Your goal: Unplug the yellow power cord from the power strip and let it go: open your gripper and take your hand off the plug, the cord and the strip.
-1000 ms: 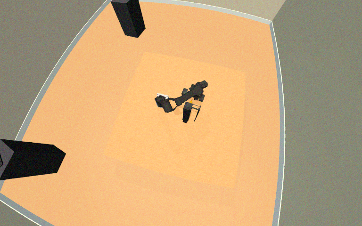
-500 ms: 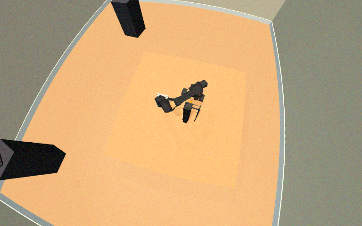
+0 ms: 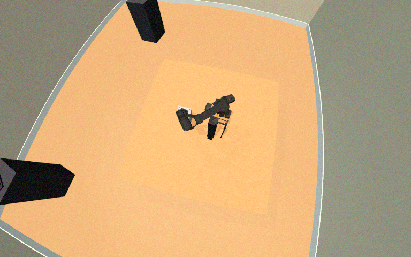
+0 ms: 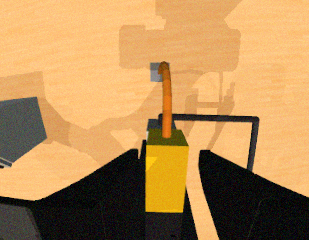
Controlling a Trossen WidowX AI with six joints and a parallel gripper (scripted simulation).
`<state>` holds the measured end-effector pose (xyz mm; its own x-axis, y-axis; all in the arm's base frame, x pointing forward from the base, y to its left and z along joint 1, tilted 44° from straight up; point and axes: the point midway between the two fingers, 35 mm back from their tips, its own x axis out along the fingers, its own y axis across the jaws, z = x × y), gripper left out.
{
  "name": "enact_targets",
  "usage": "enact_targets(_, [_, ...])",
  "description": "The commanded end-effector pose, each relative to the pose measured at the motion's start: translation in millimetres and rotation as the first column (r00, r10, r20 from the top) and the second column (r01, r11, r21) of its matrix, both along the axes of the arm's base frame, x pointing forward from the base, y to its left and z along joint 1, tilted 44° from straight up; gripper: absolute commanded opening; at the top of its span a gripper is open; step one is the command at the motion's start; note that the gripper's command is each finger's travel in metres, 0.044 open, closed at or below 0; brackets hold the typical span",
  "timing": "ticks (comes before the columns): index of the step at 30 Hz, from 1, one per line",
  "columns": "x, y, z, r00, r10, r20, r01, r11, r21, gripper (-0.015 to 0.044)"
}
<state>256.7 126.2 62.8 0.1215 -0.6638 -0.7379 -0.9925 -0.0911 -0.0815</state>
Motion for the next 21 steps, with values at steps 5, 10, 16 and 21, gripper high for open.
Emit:
enact_targets(5, [-2, -8, 6, 1.0, 0.007, -0.007, -0.007, 1.0, -0.008, 0.016])
enact_targets(10, [-2, -11, 4, 1.0, 0.007, -0.007, -0.007, 1.0, -0.008, 0.016])
enact_targets(16, [-1, -16, -3, 1.0, 0.007, -0.007, -0.007, 1.0, -0.008, 0.016])
enact_targets(21, [0, -15, -1, 1.0, -0.001, -0.002, 0.001, 1.0, -0.003, 0.0081])
